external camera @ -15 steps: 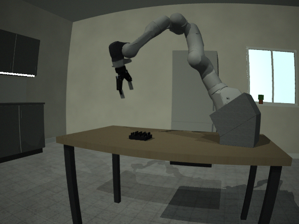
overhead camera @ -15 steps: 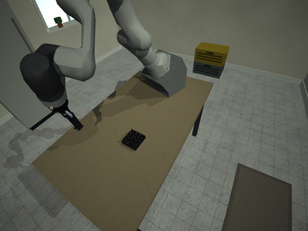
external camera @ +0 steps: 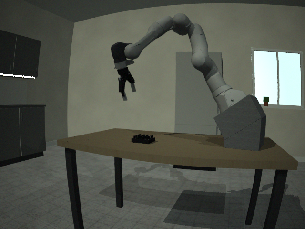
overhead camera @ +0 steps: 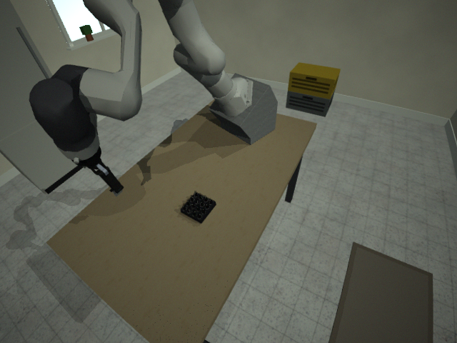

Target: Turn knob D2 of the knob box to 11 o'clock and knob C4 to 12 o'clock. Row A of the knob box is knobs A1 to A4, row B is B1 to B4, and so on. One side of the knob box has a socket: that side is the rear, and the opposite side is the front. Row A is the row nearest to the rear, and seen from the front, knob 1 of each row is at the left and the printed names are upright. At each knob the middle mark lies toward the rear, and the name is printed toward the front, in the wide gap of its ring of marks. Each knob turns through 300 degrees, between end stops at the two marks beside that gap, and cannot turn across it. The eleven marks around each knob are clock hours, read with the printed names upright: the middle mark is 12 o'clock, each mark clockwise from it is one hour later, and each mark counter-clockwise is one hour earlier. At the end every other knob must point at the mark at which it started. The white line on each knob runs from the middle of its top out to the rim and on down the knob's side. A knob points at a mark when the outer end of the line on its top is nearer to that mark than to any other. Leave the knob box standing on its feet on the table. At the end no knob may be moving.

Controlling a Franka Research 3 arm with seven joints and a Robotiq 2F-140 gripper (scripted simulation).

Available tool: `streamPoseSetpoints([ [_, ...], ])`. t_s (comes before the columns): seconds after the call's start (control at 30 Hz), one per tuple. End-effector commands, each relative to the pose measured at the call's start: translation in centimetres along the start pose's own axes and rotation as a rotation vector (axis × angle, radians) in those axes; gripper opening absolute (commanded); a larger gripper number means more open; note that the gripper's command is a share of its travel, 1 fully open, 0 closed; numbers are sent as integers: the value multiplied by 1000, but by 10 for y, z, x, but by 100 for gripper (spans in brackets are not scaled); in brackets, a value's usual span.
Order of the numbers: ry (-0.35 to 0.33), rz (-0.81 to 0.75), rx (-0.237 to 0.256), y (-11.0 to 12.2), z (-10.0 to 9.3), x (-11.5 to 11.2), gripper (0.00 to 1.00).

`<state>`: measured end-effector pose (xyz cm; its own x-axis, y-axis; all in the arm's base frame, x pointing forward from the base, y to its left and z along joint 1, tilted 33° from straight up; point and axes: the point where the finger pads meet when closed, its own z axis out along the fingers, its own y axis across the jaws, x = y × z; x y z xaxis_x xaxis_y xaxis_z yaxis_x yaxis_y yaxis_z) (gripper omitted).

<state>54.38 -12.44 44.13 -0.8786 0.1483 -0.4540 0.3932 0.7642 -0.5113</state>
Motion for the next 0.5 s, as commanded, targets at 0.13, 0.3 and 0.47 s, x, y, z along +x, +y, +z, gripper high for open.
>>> streamPoseSetpoints([
  [0.13,-3,-24,0,1,2,0,100],
  [0.3,-28,-208,-2,13,14,3,100],
  [0.47,-40,-302,-2,19,20,5,100],
])
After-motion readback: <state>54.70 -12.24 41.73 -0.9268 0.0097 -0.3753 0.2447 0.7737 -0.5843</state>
